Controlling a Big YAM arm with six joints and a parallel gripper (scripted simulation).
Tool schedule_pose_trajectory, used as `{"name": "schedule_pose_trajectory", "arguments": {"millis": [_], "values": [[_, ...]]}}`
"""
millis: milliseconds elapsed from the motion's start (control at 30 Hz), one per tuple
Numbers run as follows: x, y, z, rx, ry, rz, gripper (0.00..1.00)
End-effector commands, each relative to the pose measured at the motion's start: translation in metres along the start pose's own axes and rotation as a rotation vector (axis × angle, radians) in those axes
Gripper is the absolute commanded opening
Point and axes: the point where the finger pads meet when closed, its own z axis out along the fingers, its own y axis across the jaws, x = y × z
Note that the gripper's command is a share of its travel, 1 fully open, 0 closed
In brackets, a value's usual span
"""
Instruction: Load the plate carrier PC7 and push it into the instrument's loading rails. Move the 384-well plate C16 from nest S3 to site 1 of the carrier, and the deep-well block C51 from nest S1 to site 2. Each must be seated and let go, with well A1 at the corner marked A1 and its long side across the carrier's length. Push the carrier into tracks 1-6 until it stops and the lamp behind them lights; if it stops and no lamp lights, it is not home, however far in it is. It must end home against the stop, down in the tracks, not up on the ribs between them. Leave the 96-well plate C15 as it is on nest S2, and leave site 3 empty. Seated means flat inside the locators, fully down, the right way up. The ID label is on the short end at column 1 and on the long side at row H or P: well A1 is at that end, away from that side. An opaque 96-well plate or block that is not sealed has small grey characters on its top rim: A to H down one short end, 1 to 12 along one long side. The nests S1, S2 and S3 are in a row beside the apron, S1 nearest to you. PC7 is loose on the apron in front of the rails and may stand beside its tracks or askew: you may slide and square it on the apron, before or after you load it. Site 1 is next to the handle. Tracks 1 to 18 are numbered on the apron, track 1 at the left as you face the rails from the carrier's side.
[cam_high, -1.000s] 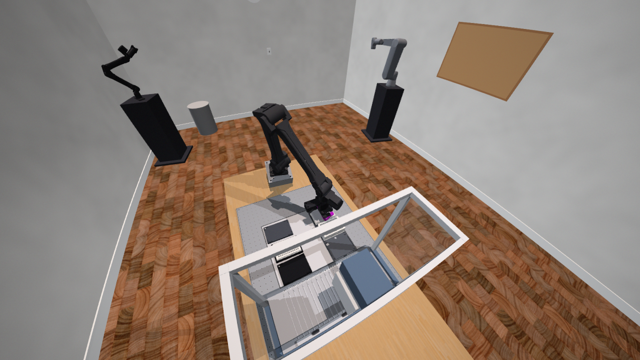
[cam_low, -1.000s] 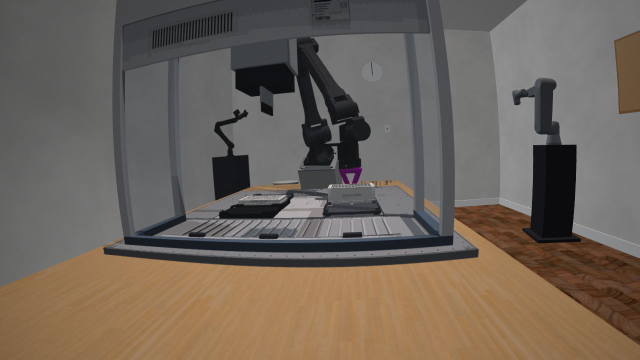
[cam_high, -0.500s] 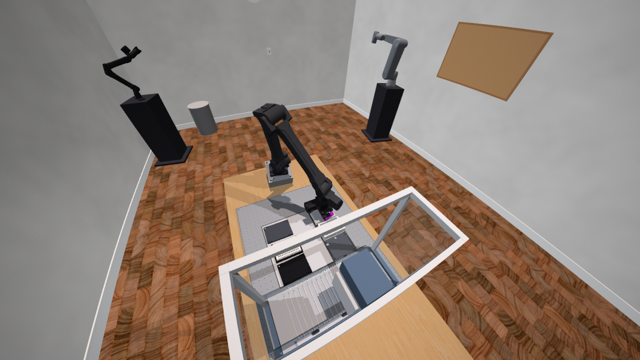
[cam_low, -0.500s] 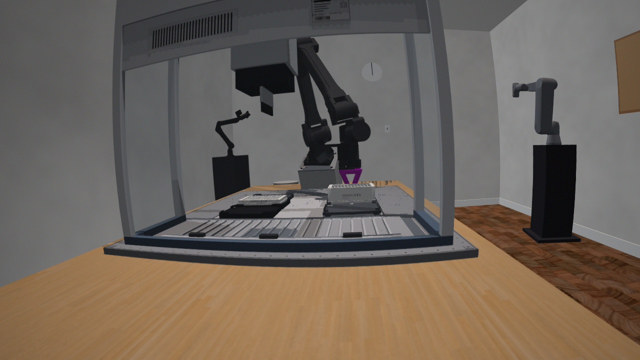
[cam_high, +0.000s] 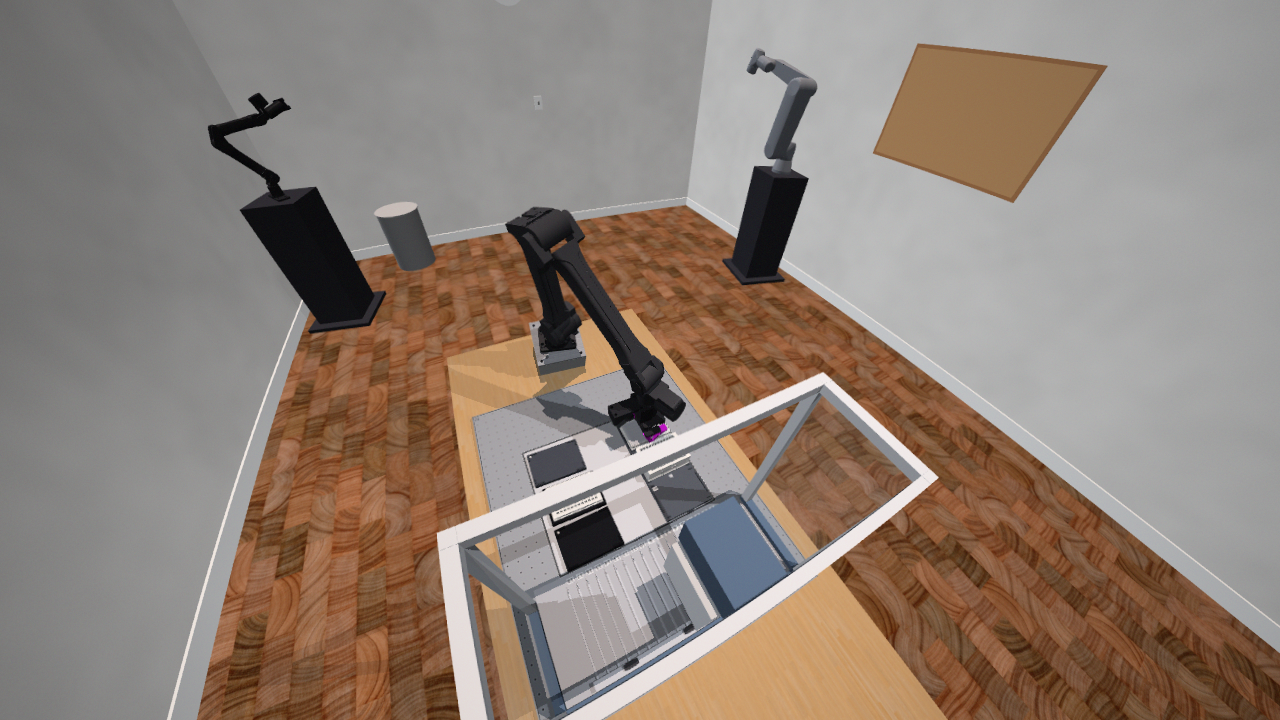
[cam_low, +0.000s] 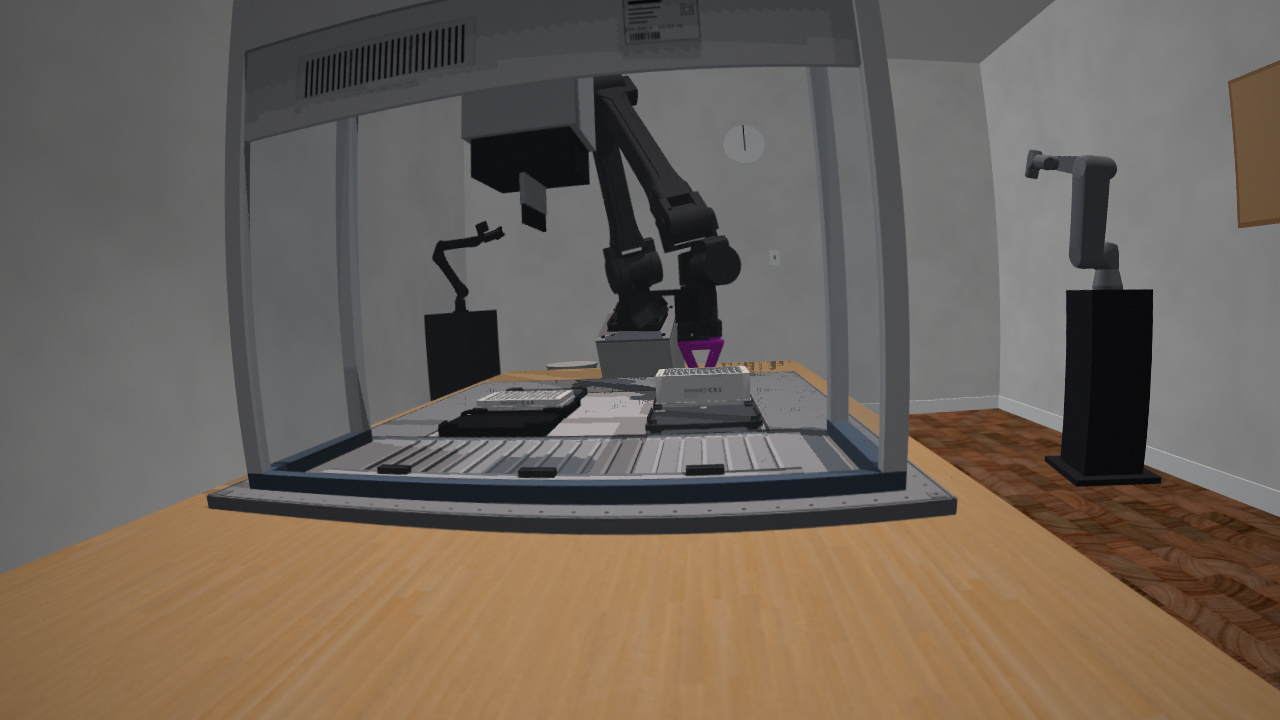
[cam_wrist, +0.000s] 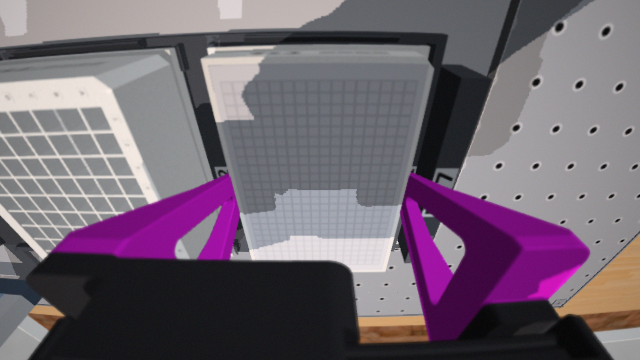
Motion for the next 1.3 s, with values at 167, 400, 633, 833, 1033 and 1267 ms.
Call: {"name": "schedule_pose_trajectory", "arguments": {"millis": [167, 400, 633, 833, 1033, 1267], "values": [[-0.0031, 0.0088, 0.0026, -0.015, 0.001, 0.009, 0.00], [-0.0035, 0.0088, 0.0021, -0.019, 0.002, 0.010, 0.00], [-0.0030, 0.0105, 0.0029, -0.022, 0.003, 0.011, 0.00], [-0.0033, 0.0088, 0.0051, -0.017, 0.001, 0.010, 0.00], [0.0018, 0.0120, -0.0023, -0.027, 0.009, 0.007, 0.00], [0.0018, 0.0119, -0.0023, -0.027, 0.009, 0.007, 0.94]]}}
